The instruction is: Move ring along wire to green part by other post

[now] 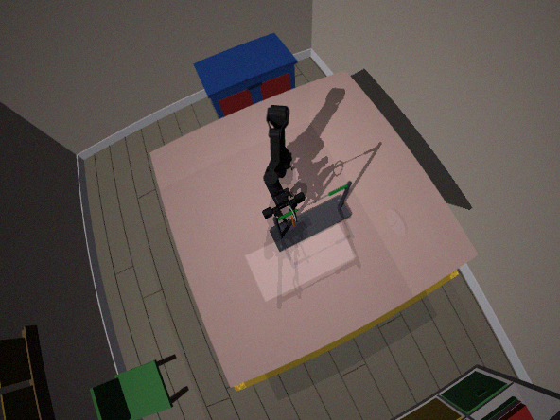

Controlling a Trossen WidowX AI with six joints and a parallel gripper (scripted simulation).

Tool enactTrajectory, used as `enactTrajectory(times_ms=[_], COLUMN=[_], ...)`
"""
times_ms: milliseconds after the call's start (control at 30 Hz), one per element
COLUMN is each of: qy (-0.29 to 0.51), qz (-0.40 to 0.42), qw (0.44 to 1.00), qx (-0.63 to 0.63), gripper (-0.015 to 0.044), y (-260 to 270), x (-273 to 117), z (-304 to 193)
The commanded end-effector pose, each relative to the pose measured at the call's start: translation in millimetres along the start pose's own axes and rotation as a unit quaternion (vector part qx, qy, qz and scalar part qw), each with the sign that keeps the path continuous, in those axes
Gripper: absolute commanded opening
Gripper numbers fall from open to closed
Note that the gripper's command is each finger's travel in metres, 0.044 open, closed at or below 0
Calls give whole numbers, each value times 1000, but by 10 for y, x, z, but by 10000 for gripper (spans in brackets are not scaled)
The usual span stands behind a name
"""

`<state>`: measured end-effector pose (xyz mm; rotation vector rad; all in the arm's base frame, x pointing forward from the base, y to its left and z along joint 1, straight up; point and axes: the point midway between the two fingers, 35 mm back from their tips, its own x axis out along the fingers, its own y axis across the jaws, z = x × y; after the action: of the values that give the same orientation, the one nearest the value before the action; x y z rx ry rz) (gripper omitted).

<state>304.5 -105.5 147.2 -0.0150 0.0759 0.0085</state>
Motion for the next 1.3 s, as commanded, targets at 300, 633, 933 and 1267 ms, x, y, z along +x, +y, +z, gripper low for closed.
enactTrajectory(times_ms=[300, 633, 933, 1267], qy=[-2, -3, -4, -2], qz=[0, 0, 0, 1], qw=[1000, 1000, 1000, 1000], qx=[2, 2, 2, 0], gripper=[160, 160, 160, 134], y=[14, 37, 38, 41], x=[206, 354, 357, 355], z=[1, -19, -19, -25])
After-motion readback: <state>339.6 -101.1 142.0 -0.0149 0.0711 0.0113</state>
